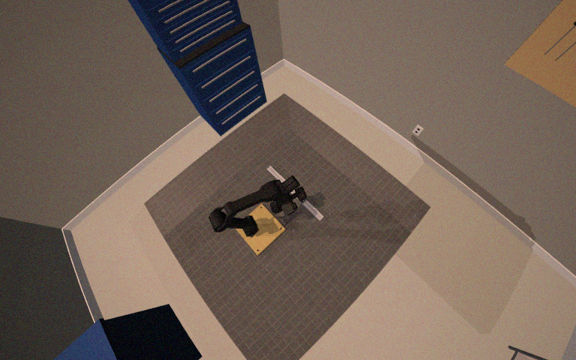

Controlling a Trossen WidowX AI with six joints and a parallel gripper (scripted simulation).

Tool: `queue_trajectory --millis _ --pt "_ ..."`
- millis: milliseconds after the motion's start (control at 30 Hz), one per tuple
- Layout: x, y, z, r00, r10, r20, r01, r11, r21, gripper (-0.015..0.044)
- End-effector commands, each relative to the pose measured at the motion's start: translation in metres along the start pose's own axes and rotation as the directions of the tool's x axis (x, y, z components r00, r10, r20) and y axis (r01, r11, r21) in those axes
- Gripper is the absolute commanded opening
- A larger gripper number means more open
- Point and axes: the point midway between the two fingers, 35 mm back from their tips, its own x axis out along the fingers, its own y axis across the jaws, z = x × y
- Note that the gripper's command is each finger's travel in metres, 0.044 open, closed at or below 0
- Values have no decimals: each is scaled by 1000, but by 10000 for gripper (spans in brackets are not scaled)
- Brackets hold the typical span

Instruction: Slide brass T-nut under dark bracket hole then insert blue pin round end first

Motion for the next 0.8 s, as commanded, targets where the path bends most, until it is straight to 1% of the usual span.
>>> queue_trajectory --millis 0,100,233,467,533,767 --pt "-18 -11 -42 995 -98 -3 95 973 -211 440" --pt "-35 -23 -70 988 -156 17 152 918 -366 440" --pt "-55 -37 -99 978 -200 56 200 836 -512 440" --pt "-59 -39 -103 977 -205 63 207 821 -533 440" --pt "-55 -40 -104 977 -205 63 207 821 -533 440" --pt "-12 -55 -111 977 -205 63 207 821 -533 440"
